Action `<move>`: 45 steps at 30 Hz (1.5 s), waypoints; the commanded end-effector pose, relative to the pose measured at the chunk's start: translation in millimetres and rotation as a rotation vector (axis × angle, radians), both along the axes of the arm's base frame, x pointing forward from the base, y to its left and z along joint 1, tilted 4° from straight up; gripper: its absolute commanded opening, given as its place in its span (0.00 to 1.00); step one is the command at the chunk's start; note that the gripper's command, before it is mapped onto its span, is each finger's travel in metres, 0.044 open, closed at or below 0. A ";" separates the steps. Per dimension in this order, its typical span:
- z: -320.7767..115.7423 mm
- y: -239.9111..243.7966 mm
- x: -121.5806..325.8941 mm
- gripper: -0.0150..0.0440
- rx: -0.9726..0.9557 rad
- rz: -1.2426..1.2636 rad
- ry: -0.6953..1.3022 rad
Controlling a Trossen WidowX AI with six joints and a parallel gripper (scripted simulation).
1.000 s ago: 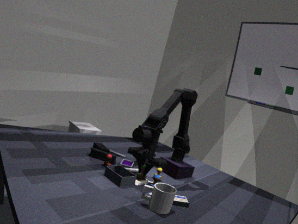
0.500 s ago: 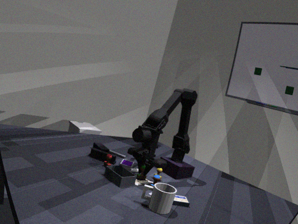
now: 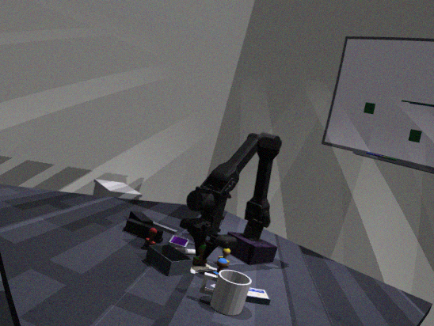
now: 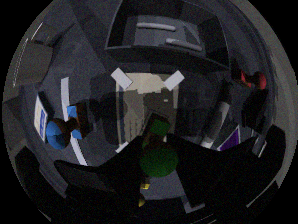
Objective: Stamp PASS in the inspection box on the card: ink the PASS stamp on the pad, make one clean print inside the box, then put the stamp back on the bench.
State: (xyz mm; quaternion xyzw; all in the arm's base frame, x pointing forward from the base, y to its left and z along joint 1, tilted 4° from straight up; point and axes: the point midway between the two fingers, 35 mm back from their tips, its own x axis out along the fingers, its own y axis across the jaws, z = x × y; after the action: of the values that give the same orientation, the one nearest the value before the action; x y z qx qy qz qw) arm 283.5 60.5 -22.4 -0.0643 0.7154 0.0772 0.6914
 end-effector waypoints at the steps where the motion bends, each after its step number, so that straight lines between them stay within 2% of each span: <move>1: -1.1 0.9 0.0 0.25 0.006 0.006 -0.001; 45: 6.8 0.8 0.4 0.25 0.006 0.006 -0.001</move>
State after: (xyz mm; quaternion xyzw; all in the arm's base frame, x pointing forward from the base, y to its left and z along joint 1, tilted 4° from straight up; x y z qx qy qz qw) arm 282.6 60.3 -18.2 -0.0643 0.7158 0.0772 0.6910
